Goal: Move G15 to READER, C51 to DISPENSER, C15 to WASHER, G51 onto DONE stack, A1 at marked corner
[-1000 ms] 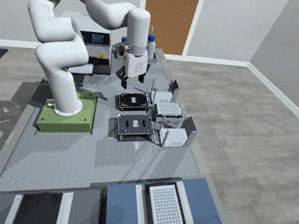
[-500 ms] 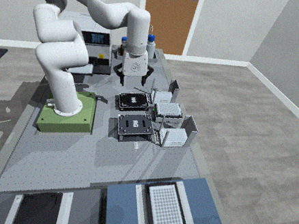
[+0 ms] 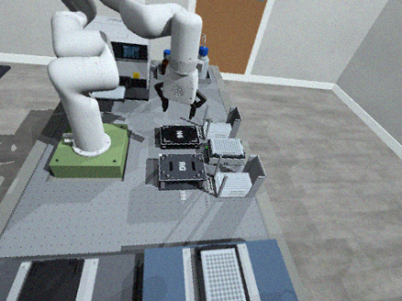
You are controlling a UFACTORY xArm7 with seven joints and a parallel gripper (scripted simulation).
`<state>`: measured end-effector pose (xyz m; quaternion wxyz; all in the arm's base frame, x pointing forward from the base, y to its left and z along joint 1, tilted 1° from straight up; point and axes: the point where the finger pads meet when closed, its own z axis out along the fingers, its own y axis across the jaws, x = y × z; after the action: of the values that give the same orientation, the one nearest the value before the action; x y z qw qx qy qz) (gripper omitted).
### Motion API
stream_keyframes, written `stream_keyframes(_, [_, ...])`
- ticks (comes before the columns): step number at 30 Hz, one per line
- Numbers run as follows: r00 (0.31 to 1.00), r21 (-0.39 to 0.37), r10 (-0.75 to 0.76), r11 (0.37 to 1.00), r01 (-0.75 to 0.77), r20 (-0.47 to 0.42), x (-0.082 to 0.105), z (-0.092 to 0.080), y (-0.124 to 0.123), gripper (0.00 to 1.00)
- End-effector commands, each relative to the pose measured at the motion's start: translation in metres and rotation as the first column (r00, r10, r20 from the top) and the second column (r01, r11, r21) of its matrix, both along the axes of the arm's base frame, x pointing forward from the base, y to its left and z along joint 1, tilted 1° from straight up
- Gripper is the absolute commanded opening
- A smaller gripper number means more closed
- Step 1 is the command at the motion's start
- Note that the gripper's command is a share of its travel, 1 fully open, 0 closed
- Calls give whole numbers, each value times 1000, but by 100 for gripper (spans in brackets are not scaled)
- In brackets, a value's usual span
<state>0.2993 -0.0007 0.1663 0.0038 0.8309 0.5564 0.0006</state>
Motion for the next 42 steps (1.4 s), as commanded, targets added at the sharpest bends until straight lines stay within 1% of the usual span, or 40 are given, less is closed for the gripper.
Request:
stream_keyframes(1, [988,-3,-154,988,154,3,1,1,0,100])
stream_keyframes(5, [952,-1,-307,952,307,4,1,1,0,100])
stream_keyframes(9, [892,0,-452,892,452,5,1,1,0,100])
stream_keyframes(10, [892,0,-452,892,452,5,1,1,0,100])
stream_keyframes(12, [853,1,-522,853,522,6,1,1,0,100])
stream_keyframes(14, [853,1,-522,853,522,6,1,1,0,100])
stream_keyframes(19, [734,3,-679,734,679,6,1,1,0,100])
stream_keyframes(24, [587,6,-810,587,810,7,1,1,0,100])
stream_keyframes(25, [587,6,-810,587,810,7,1,1,0,100])
stream_keyframes(29, [450,7,-893,450,893,7,1,1,0,100])
stream_keyframes(31, [450,7,-893,450,893,7,1,1,0,100])
stream_keyframes(33, [380,8,-925,380,925,6,1,1,0,100])
stream_keyframes(42, [380,8,-925,380,925,6,1,1,0,100])
